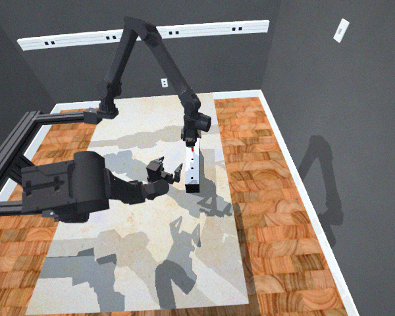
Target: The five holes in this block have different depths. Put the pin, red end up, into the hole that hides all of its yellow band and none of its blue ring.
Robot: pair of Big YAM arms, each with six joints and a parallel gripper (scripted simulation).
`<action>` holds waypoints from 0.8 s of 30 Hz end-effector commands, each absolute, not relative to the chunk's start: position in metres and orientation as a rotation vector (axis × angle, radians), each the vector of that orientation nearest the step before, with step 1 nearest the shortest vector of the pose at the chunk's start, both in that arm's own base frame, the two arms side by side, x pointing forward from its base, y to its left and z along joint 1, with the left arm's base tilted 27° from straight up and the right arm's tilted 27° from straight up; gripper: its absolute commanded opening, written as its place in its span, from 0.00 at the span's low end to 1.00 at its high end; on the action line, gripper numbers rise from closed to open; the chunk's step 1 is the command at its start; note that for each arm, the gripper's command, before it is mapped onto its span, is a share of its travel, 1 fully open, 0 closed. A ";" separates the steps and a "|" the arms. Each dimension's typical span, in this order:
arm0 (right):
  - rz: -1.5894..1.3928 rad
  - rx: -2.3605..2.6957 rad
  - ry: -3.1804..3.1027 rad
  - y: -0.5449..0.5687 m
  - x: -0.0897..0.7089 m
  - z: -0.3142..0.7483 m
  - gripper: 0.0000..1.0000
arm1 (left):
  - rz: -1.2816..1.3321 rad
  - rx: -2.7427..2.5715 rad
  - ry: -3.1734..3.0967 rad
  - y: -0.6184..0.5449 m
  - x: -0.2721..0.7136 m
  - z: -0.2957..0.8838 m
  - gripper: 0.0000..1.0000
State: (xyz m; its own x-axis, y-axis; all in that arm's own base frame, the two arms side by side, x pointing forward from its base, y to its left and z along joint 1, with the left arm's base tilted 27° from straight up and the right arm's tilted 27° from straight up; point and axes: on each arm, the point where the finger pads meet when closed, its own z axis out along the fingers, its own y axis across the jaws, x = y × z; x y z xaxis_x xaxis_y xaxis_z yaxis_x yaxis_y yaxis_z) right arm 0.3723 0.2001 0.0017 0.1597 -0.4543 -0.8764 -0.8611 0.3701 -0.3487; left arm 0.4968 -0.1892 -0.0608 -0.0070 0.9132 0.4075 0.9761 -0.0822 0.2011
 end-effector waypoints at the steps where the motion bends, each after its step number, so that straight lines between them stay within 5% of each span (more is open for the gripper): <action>1: 0.423 -1.263 1.445 0.202 0.375 0.008 1.00 | -0.676 -2.106 -2.066 -0.181 0.512 -0.079 0.05; 24: 0.423 -1.263 1.445 0.202 0.375 0.008 1.00 | -0.696 -2.119 -2.103 -0.208 0.516 -0.043 0.05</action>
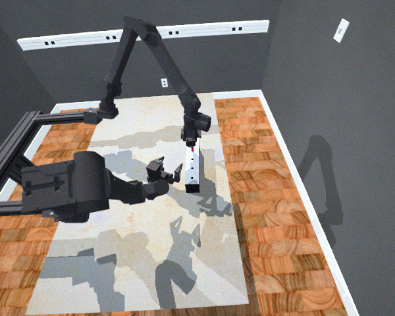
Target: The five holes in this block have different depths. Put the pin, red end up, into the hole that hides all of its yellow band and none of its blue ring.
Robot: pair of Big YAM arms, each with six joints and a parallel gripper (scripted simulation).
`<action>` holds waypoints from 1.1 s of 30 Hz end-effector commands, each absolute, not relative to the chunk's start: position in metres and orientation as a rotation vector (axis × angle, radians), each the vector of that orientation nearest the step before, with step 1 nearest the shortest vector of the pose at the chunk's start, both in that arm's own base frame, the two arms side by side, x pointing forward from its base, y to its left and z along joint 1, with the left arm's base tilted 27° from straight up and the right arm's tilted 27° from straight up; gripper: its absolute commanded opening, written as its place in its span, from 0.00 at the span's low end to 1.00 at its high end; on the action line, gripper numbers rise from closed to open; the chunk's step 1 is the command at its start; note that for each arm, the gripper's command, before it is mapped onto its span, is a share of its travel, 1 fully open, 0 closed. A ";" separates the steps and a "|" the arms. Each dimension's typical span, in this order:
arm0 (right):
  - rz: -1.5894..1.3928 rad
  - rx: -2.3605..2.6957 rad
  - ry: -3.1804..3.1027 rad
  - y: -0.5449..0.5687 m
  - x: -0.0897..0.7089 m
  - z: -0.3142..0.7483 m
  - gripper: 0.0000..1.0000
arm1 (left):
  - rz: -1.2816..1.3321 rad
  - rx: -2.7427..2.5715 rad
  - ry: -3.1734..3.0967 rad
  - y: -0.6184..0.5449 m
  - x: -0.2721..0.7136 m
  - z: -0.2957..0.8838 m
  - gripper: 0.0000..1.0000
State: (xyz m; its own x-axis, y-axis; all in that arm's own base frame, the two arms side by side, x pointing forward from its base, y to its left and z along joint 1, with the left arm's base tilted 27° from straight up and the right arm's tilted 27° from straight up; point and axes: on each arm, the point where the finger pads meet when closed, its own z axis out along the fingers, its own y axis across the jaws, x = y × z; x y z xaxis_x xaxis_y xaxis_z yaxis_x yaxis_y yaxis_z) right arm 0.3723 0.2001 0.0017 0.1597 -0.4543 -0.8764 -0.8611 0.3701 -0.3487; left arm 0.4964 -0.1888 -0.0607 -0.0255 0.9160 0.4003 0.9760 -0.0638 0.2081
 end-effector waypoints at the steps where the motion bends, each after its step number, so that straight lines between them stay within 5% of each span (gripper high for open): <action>1: 0.423 -1.263 1.445 0.202 0.375 0.008 1.00 | -0.696 -2.121 -2.101 -0.208 0.516 -0.043 0.05; 2: 0.423 -1.263 1.445 0.202 0.375 0.008 1.00 | -0.696 -2.122 -2.100 -0.208 0.516 -0.043 0.05; 4: 0.423 -1.263 1.445 0.202 0.375 0.008 1.00 | -0.696 -2.122 -2.100 -0.208 0.516 -0.043 0.22; 7: 0.423 -1.263 1.445 0.202 0.375 0.008 1.00 | -0.696 -2.122 -2.100 -0.208 0.516 -0.043 0.22; 8: 0.423 -1.263 1.445 0.202 0.375 0.008 1.00 | -0.704 -2.131 -2.106 -0.212 0.512 -0.039 0.34; 18: 0.423 -1.263 1.445 0.202 0.375 0.008 1.00 | -0.731 -2.152 -2.139 -0.229 0.495 -0.004 0.35; 22: 0.423 -1.263 1.445 0.202 0.375 0.008 1.00 | -0.740 -2.160 -2.158 -0.239 0.498 0.017 0.81; 24: 0.423 -1.263 1.445 0.202 0.375 0.008 1.00 | -0.740 -2.160 -2.158 -0.239 0.498 0.017 0.81; 26: 0.417 -1.269 1.440 0.202 0.376 0.010 1.00 | -0.734 -2.168 -2.155 -0.240 0.497 0.027 1.00; 33: 0.404 -1.338 1.450 0.208 0.383 0.030 1.00 | -0.583 -2.273 -2.173 -0.215 0.492 0.017 1.00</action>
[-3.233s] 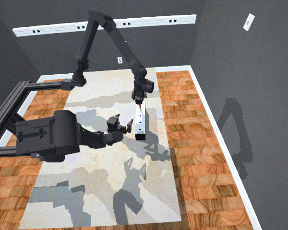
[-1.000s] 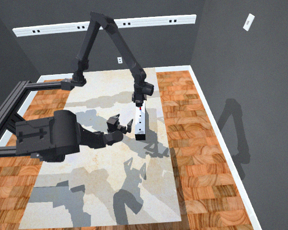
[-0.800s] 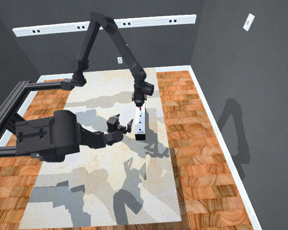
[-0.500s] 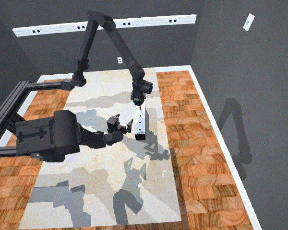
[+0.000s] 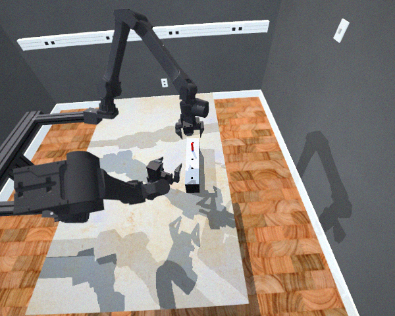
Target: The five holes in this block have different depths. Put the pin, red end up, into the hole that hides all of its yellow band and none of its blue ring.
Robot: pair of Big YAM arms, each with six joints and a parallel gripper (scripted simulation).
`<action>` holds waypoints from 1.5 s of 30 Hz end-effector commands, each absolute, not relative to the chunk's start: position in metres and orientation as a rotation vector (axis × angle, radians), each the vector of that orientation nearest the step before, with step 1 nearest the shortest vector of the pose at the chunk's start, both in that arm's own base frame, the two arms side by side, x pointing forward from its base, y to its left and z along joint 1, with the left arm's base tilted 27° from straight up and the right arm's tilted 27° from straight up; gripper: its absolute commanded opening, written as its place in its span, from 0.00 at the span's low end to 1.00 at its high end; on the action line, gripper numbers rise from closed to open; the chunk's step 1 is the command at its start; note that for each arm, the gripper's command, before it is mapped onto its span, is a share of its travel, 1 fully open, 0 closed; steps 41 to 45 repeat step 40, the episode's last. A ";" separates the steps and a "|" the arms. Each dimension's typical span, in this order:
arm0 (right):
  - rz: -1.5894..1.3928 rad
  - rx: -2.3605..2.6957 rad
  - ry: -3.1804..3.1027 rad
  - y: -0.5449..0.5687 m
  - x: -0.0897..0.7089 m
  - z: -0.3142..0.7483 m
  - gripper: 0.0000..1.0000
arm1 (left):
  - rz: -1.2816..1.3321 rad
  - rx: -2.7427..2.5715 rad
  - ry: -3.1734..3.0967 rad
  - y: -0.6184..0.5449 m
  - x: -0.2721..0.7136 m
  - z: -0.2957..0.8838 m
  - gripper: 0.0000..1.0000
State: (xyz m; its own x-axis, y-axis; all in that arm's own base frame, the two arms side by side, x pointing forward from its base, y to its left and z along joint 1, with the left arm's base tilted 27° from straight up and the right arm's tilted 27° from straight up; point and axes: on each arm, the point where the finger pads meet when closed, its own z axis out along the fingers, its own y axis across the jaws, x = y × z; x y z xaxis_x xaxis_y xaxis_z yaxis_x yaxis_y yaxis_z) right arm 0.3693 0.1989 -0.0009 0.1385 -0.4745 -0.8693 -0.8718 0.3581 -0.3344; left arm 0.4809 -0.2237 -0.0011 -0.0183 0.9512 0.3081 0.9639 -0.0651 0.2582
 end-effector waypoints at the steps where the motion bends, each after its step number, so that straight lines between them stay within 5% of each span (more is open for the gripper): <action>1: 0.404 -1.346 1.455 0.209 0.384 0.034 1.00 | -0.558 -2.291 -2.183 -0.214 0.492 0.016 1.00; 22: 0.511 -1.326 1.457 0.224 0.380 0.077 1.00 | -0.012 -2.532 -2.337 -0.201 0.490 -0.015 1.00; 45: 0.508 -1.329 1.454 0.224 0.380 0.077 1.00 | -0.009 -2.554 -2.338 -0.212 0.494 -0.010 1.00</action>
